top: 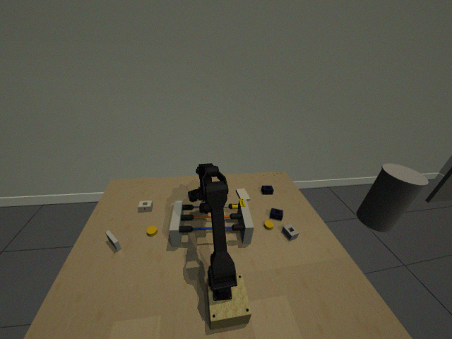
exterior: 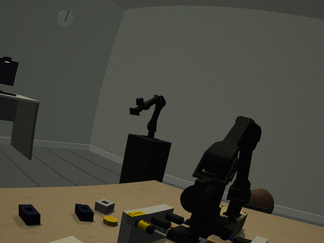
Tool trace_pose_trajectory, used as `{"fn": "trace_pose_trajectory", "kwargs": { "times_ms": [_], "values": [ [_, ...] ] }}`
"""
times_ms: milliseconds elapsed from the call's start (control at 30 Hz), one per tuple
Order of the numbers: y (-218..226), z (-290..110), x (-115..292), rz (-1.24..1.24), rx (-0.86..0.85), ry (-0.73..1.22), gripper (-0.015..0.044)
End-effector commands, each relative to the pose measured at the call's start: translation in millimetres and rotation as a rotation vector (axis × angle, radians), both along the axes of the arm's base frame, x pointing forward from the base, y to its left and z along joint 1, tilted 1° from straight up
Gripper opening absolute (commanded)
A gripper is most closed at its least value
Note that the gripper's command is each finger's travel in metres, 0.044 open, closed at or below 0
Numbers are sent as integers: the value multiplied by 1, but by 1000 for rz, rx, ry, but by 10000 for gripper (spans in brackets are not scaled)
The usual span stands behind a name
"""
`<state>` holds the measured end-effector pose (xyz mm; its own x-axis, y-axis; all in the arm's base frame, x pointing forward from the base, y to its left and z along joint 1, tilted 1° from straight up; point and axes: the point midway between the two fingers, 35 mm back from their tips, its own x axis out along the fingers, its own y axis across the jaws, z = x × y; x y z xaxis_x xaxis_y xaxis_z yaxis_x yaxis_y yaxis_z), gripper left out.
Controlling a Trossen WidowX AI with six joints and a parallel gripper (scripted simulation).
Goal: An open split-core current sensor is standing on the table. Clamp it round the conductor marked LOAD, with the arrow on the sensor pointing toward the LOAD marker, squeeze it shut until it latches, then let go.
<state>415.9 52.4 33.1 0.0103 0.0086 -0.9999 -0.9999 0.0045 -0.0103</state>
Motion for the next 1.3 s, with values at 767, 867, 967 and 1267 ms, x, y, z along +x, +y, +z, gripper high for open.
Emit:
{"fn": "trace_pose_trajectory", "kwargs": {
  "times_ms": [767,867,967,1267],
  "values": [
    [0,0,0,0,0,-1,266],
    [0,0,0,0,0,-1,266],
    [0,0,0,0,0,-1,266],
    [0,0,0,0,0,-1,440]
  ]
}}
